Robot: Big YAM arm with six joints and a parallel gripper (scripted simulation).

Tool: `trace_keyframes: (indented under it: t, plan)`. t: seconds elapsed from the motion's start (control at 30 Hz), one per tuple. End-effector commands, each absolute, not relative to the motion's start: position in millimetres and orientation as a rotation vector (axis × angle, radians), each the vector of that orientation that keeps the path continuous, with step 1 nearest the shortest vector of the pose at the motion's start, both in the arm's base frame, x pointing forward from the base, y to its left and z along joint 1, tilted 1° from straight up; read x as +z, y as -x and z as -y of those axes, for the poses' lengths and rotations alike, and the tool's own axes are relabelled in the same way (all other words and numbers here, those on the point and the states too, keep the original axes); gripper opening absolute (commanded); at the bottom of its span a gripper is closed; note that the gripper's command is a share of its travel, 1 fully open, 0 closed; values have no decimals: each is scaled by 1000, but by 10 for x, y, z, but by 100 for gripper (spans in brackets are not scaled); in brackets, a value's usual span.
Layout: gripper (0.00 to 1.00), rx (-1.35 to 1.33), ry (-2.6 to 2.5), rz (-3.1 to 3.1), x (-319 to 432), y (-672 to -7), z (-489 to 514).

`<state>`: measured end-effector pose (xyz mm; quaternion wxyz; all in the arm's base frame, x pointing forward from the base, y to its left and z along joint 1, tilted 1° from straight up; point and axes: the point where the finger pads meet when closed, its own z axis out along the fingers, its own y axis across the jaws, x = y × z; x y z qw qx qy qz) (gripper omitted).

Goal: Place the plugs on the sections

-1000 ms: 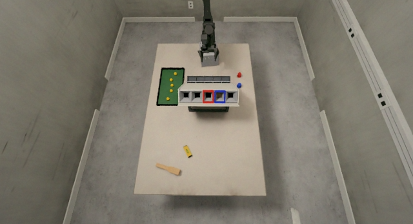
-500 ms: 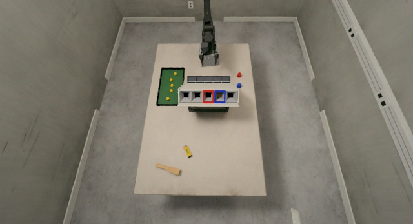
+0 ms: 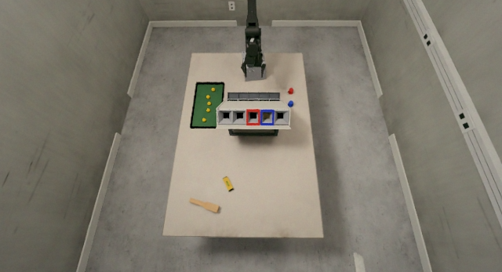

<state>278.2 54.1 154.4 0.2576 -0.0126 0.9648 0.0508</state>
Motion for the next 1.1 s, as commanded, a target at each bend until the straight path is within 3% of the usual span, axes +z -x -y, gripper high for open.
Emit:
trace_keyframes:
  t: [0.0, 0.9, 0.93, 1.07]
  plan:
    - [100, 114, 84, -2675, 1727, -2902, -548]
    - [100, -30, 266, -3110, 1421, -2728, -526]
    - [80, -18, 209, -3103, 1295, -2600, -476]
    - [80, -18, 209, -3103, 1295, -2600, -476]
